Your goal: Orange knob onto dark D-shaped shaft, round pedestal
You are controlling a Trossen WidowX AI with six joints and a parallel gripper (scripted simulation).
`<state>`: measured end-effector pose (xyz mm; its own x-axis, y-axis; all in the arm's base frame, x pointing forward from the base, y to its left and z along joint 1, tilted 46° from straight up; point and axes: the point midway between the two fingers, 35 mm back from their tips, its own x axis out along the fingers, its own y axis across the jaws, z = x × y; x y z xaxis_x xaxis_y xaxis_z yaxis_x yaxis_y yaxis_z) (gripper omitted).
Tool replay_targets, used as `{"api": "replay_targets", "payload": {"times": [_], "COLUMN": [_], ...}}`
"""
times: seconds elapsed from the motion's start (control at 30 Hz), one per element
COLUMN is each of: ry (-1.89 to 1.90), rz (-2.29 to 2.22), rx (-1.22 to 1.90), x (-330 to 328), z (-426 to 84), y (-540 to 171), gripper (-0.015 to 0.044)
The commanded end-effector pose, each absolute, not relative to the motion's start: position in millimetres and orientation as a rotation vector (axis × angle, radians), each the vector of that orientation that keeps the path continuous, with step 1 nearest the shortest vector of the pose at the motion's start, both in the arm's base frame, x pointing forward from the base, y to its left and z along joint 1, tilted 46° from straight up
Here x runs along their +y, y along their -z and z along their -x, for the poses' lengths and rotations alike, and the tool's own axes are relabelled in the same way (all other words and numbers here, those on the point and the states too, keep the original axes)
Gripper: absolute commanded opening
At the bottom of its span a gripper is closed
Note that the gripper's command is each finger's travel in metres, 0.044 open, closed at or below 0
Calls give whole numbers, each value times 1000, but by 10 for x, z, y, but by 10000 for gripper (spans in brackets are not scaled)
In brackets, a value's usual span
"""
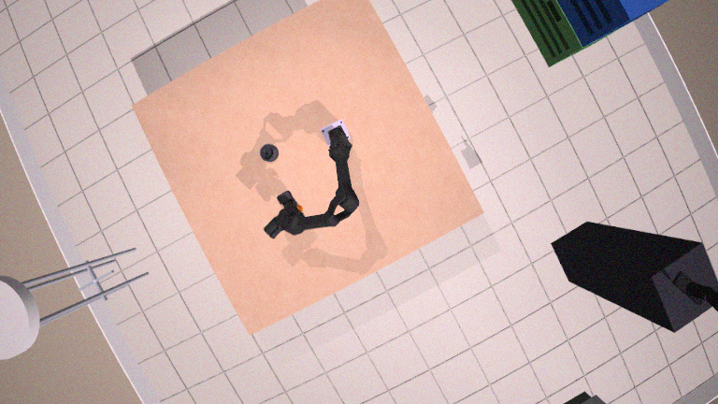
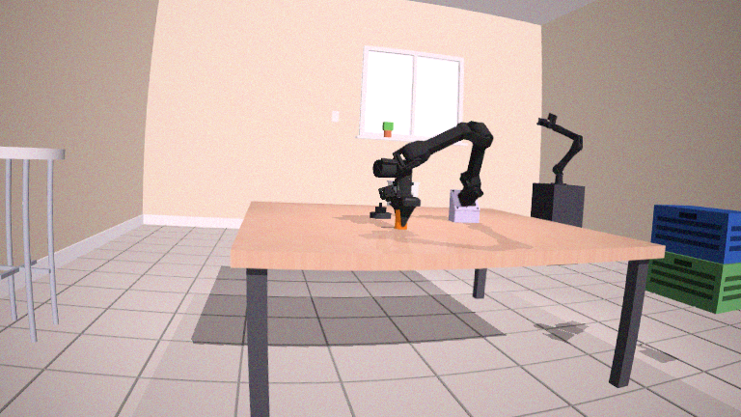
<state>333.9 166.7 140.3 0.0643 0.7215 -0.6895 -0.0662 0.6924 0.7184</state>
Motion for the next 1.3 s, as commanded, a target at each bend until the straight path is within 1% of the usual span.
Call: {"api": "replay_targets", "payload": {"times": [0.0, 0.03, 0.2, 0.23, 0.53, 0.9, 1.27], "ry": [-646, -646, -641, -639, -632, -638, -632], "rz": [-596, -596, -591, -589, -581, -590, -587], "rx": [1392, 1392, 1394, 1394, 1399, 1398, 1399], "x": [1666, 1666, 1543, 1494, 1052, 590, 465], "z": [-3341, -3341, -3362, -3368, -3362, -3227, -3308], "y": [-1396, -1396, -1479, -1513, -1842, -2253, -2103], "gripper": [144, 138, 6, 0, 0, 0, 0]}}
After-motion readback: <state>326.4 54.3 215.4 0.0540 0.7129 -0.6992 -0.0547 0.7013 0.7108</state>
